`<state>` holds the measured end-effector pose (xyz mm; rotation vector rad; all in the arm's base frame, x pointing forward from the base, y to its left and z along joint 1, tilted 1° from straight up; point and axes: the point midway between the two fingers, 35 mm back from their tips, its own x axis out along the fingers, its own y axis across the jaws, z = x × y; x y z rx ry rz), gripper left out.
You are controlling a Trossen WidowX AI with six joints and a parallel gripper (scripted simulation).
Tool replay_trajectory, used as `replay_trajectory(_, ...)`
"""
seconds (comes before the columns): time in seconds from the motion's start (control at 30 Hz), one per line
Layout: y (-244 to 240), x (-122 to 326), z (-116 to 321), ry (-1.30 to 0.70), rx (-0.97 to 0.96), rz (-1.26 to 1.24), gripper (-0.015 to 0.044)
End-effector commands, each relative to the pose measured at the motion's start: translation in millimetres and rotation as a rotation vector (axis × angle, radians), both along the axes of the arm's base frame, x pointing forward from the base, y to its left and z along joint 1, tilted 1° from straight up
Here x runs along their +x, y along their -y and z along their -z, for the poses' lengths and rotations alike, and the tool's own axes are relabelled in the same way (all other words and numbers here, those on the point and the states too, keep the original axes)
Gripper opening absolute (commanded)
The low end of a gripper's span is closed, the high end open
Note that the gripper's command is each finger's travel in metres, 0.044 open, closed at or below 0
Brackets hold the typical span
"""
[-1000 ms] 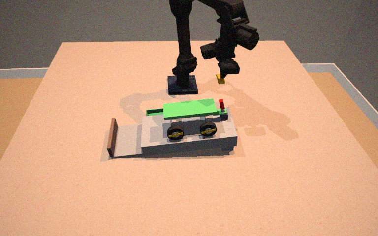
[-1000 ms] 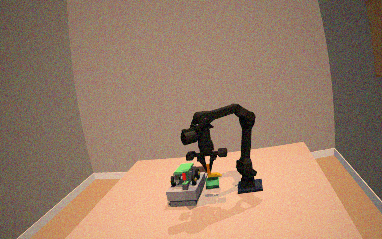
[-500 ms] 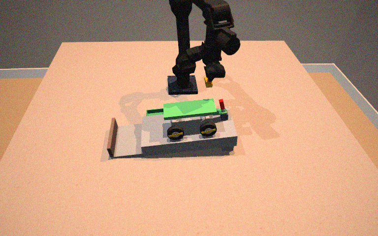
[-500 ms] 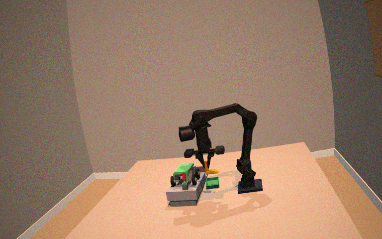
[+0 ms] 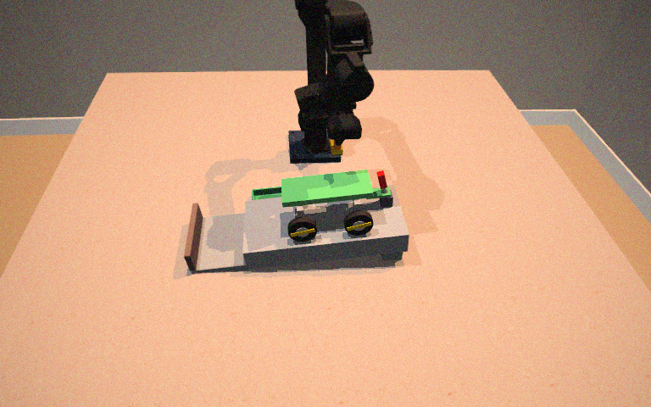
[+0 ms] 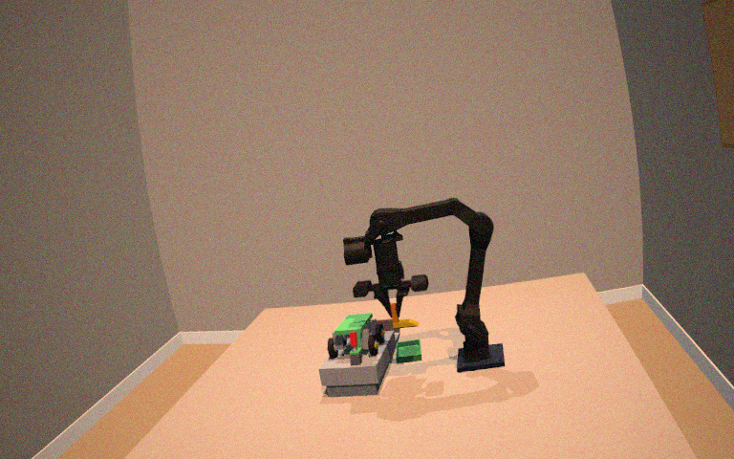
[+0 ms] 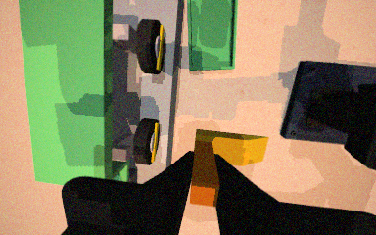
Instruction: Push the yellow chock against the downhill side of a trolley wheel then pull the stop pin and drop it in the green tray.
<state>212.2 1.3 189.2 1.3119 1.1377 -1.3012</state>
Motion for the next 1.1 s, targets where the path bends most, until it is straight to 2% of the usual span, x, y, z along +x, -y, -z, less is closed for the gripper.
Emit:
replay_trajectory(0.0,13,1,2,-0.002,-0.004,-0.003,0.0)
replay_trajectory(1.07,131,3,7,-0.002,-0.016,-0.003,0.0)
